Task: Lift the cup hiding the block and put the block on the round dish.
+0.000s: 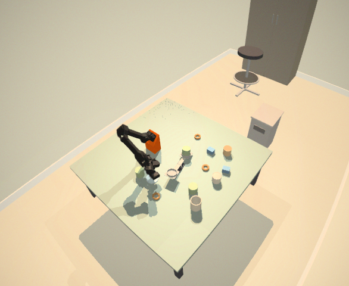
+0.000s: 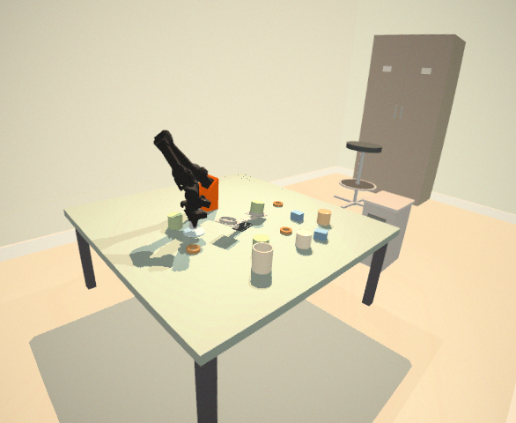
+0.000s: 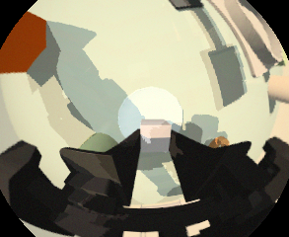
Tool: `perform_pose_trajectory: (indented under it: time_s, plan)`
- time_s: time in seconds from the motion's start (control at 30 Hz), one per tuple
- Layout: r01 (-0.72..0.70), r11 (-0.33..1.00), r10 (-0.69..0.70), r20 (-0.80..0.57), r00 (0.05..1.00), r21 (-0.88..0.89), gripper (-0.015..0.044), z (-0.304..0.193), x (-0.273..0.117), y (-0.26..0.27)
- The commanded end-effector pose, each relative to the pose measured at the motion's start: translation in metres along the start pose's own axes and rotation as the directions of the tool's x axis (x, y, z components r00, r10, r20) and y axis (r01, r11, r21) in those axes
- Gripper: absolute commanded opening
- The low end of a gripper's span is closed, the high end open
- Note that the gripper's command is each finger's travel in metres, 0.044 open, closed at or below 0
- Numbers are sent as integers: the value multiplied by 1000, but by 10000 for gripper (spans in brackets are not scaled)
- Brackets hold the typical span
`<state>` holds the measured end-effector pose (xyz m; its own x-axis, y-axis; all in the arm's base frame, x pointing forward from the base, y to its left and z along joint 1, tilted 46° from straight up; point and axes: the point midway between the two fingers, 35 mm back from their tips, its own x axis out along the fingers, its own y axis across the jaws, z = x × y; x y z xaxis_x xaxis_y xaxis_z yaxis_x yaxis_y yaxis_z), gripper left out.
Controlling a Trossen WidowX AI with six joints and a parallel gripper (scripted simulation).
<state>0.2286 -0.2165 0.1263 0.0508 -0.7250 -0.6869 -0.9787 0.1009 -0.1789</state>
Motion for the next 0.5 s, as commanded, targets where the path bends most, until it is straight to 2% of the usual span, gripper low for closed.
perform_pose_trajectory:
  time_s: [0.0,0.3,0.47]
  plan:
    - [-5,1000,5,6,1000,-9,0,2,6,0]
    - [-5,1000,5,5,1000,-9,0,2,19,1]
    - [-1,1000,1,-1,1000,0,131,0,15,0]
